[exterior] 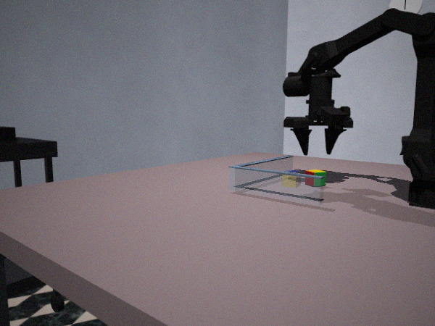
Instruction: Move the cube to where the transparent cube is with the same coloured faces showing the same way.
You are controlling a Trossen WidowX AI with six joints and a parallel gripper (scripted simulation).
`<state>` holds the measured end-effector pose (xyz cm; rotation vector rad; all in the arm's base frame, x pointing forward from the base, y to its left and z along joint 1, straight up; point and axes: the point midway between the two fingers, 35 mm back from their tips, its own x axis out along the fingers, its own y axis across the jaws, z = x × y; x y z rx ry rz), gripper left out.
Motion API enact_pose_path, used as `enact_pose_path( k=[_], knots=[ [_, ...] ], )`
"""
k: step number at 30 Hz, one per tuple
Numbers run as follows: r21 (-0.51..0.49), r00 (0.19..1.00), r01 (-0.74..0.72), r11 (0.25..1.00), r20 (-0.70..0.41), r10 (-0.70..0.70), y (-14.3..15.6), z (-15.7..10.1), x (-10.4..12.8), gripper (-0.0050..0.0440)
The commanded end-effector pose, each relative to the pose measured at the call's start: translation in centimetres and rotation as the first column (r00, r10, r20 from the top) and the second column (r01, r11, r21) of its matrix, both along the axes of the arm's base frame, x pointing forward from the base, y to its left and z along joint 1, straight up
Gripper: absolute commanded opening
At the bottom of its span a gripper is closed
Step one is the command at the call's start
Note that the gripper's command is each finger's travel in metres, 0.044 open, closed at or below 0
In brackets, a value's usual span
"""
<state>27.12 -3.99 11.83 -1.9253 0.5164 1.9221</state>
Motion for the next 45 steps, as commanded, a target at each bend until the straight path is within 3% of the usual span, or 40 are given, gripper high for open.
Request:
enact_pose_path(
  k=[1, 5, 10, 12, 13, 19, 29, 30, 36, 45],
  knots=[
    [-0.003, 1.0, -0.001, 1.0, 0.021, 0.002, 0.0, 0.5, 0.2, 0.044],
    [-0.003, 1.0, -0.001, 1.0, 0.021, 0.002, 0.0, 1.0, 0.2, 0.044],
    [-0.003, 1.0, -0.001, 1.0, 0.021, 0.001, 0.0, 5.0, -0.3, 0.044],
    [-0.003, 1.0, -0.001, 1.0, 0.021, 0.001, 0.0, 5.0, -0.3, 0.044],
    [0.0, 1.0, 0.0, 1.0, 0.004, 0.0, 0.0, 3.2, -0.2, 0.0416],
    [0.0, 1.0, 0.0, 1.0, 0.004, 0.0, 0.0, 3.2, -0.2, 0.028],
    [0.0, 1.0, 0.0, 1.0, 0.004, 0.0, 0.0, 3.2, -0.2, 0.028],
    [0.0, 1.0, 0.01, 1.0, 0.003, -0.01, 0.0, 3.2, -0.3, 0.0304],
    [0.002, 0.938, 0.346, 0.938, 0.004, -0.346, 0.0, 2.9, -0.2, 0.044],
    [0.004, 0.737, 0.676, 0.737, 0.004, -0.676, 0.0, 2.5, -0.1, 0.044]
  ],
)
